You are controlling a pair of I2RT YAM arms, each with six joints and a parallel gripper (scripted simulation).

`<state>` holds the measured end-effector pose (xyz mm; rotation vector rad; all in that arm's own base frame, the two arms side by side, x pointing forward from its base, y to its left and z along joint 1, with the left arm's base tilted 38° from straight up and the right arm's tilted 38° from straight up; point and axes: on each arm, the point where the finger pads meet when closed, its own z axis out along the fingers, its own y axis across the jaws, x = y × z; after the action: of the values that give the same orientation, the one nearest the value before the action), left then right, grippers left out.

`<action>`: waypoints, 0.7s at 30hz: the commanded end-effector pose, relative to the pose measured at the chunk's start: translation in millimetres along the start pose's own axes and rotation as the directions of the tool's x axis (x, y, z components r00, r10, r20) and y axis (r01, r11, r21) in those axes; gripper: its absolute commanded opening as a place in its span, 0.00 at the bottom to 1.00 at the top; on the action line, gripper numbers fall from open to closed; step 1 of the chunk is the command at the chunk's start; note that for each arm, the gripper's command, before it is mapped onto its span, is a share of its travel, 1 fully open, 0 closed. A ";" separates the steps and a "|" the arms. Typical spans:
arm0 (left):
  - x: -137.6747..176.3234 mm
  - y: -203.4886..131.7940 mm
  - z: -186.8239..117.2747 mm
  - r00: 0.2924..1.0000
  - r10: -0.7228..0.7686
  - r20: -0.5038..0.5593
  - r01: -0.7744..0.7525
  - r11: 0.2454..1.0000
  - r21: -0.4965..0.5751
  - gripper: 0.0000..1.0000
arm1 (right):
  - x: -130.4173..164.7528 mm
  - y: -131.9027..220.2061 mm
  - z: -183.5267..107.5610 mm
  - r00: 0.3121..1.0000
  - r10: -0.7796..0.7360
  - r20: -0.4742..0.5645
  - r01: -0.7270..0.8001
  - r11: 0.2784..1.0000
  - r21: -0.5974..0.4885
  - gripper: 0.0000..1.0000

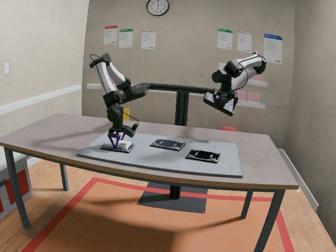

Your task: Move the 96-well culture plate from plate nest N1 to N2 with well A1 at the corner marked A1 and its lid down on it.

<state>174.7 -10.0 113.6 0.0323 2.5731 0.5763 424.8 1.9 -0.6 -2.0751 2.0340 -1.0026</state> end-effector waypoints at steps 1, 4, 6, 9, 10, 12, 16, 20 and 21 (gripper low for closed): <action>-2.7 -1.7 -1.3 1.000 -0.008 0.009 0.007 1.000 0.013 1.00 | -3.9 4.4 6.1 1.000 -0.016 0.007 0.016 1.000 -0.017 1.00; -2.7 -1.7 -1.3 1.000 -0.008 0.009 0.007 1.000 0.013 1.00 | -3.7 4.2 6.1 1.000 -0.015 0.007 0.015 1.000 -0.017 1.00; -2.7 -1.7 -1.3 1.000 -0.008 0.009 0.007 1.000 0.013 1.00 | -3.7 4.2 6.1 1.000 -0.015 0.007 0.015 1.000 -0.017 1.00; -2.7 -1.7 -1.3 1.000 -0.008 0.009 0.007 1.000 0.013 1.00 | -3.4 4.1 6.2 1.000 -0.015 0.006 0.015 1.000 -0.017 1.00; -2.7 -1.7 -1.3 1.000 -0.008 0.009 0.007 1.000 0.013 1.00 | -3.3 4.1 6.2 1.000 -0.015 0.006 0.015 1.000 -0.017 1.00; -2.7 -1.7 -1.3 1.000 -0.008 0.009 0.007 1.000 0.013 1.00 | -3.2 4.0 6.2 1.000 -0.014 0.006 0.015 1.000 -0.017 1.00; -2.7 -1.7 -1.3 1.000 -0.008 0.009 0.007 1.000 0.013 1.00 | -2.8 3.8 6.3 1.000 -0.014 0.006 0.014 1.000 -0.017 1.00; -2.7 -1.7 -1.3 1.000 -0.008 0.009 0.007 1.000 0.013 1.00 | -2.5 3.6 6.4 1.000 -0.013 0.005 0.013 1.000 -0.018 1.00; -2.7 -1.7 -1.3 1.000 -0.008 0.009 0.007 1.000 0.013 1.00 | -2.4 3.6 6.4 1.000 -0.013 0.005 0.013 1.000 -0.018 1.00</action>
<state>174.7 -10.0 113.6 0.0323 2.5731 0.5763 424.8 2.0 -0.7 -2.0758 2.0335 -1.0024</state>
